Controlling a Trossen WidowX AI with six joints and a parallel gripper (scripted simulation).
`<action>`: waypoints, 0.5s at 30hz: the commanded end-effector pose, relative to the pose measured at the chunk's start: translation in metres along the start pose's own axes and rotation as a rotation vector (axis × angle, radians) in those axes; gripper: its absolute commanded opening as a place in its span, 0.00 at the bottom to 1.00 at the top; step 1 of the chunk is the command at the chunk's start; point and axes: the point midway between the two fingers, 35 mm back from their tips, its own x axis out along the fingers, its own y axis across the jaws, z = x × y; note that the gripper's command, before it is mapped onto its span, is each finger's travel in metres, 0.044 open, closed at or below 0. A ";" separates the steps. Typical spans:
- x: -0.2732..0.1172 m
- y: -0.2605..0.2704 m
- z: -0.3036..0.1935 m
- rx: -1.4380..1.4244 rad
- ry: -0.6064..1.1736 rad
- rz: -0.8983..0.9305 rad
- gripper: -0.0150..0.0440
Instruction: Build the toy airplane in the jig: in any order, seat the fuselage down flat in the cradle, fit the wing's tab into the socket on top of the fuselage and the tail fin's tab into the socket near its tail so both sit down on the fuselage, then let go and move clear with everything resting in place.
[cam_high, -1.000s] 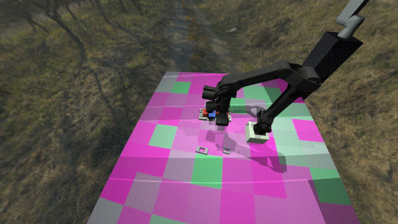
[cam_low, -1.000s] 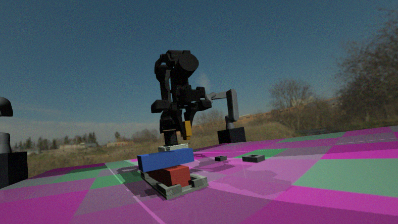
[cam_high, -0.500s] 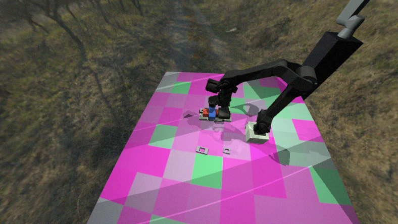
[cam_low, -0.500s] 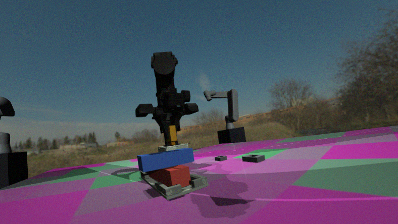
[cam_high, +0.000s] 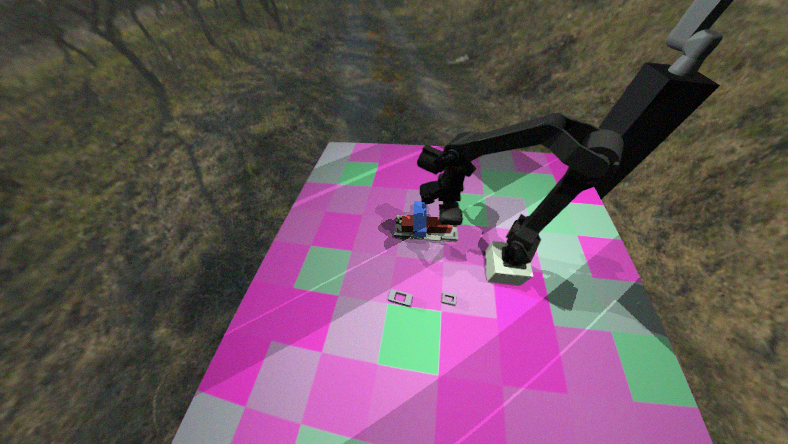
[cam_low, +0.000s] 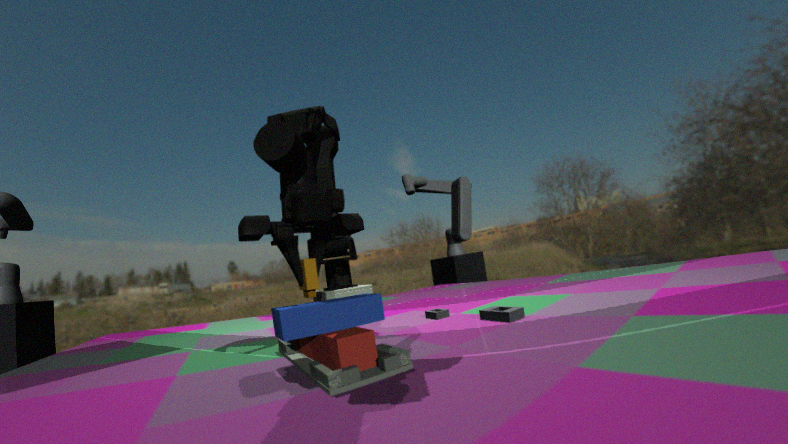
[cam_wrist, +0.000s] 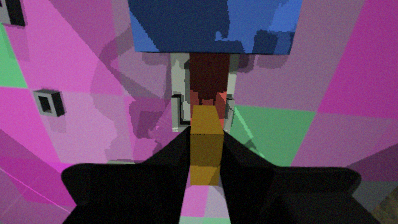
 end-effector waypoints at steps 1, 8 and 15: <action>0.002 -0.007 -0.004 -0.012 -0.004 -0.001 0.30; 0.002 -0.007 -0.004 -0.012 -0.004 -0.001 0.37; 0.002 -0.007 -0.004 -0.012 -0.004 -0.001 0.37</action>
